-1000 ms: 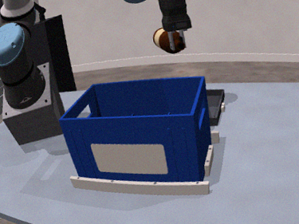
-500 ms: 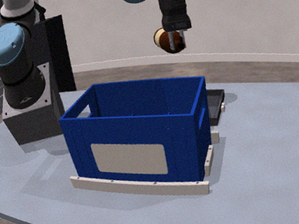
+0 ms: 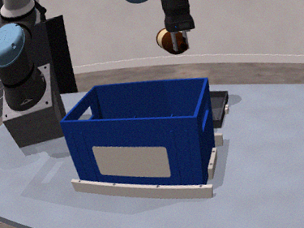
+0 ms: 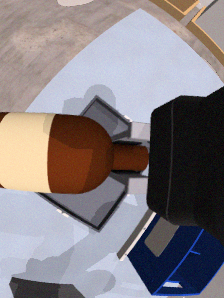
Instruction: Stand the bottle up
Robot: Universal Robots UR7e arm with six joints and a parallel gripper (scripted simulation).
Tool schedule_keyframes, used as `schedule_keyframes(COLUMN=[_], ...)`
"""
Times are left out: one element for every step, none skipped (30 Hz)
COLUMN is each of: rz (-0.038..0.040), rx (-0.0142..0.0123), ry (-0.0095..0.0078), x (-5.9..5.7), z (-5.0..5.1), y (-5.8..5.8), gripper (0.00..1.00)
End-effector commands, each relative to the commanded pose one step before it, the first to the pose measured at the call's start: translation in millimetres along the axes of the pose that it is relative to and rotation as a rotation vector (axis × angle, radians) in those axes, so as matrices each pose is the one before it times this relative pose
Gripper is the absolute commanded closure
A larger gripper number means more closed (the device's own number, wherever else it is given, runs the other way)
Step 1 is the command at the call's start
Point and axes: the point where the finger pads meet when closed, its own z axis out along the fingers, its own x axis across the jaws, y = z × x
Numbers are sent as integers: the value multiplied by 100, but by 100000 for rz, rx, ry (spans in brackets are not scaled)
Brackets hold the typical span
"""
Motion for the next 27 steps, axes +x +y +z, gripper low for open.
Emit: schedule_keyframes(rz=[35,0,0,0,0,0,0,5,34,85,154,235,324,416,508,596,676,748,807,0,0,853,885,901,901,885,853], rx=[-10,0,0,0,0,0,0,0,0,0,0,0,0,0,0,0,0,0,0,0,0,0,0,0,0,0,0], ry=[145,0,0,0,0,0,0,0,0,0,0,0,0,0,0,0,0,0,0,0,0,0,0,0,0,0,0], x=[37,0,0,0,0,0,0,0,0,0,0,0,0,0,0,0,0,0,0,0,0,0,0,0,0,0,0], z=[-51,0,0,0,0,0,0,0,0,0,0,0,0,0,0,0,0,0,0,0,0,0,0,0,0,0,0], y=[9,0,0,0,0,0,0,0,0,0,0,0,-1,-1,-1,-1,-1,-1,-1,0,0,0,0,0,0,0,0], gripper=[100,100,100,100,100,100,100,100,100,100,100,100,100,100,100,100,100,100,100,100,100,100,100,100,100,100,100])
